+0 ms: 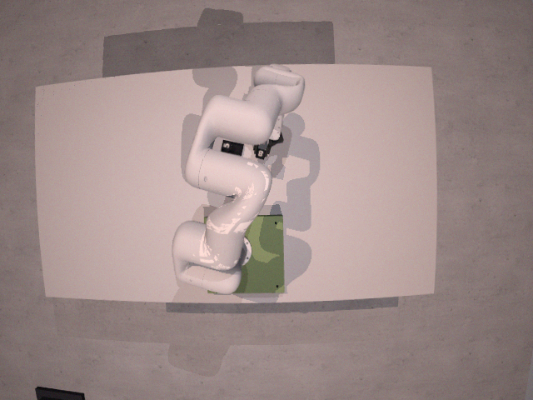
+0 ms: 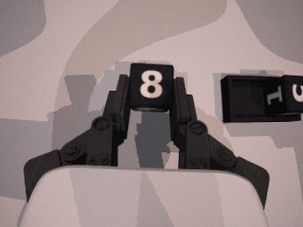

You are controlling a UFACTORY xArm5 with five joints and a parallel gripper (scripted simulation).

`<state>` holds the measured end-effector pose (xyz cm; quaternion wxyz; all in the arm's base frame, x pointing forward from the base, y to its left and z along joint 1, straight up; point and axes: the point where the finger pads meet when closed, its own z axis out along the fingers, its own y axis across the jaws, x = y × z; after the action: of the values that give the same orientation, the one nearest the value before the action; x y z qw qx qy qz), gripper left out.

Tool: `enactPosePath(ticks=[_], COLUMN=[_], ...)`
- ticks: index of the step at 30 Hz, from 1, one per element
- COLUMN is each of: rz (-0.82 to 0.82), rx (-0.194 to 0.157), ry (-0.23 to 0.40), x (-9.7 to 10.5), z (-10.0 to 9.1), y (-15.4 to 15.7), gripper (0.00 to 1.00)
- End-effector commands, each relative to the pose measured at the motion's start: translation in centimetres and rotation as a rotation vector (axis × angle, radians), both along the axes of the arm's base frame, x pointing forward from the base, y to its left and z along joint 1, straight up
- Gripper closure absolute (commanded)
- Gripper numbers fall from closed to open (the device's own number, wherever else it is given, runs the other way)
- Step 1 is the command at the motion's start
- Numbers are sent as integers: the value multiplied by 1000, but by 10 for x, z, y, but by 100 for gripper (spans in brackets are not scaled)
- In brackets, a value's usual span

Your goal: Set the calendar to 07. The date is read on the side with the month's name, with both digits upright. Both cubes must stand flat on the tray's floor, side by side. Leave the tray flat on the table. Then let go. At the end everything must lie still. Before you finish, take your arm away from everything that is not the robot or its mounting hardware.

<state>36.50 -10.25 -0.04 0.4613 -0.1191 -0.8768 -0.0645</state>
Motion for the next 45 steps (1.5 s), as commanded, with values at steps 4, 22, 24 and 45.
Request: enactPosePath(ticks=[4,22,24,45], rz=[0,0,0,0], rx=[-1,-1,-1,-1], ry=[-4,-4,-4,-4], x=[1,1,1,1], z=[-5,-10,-10,-10], y=[0,0,0,0], gripper=[71,71,71,71])
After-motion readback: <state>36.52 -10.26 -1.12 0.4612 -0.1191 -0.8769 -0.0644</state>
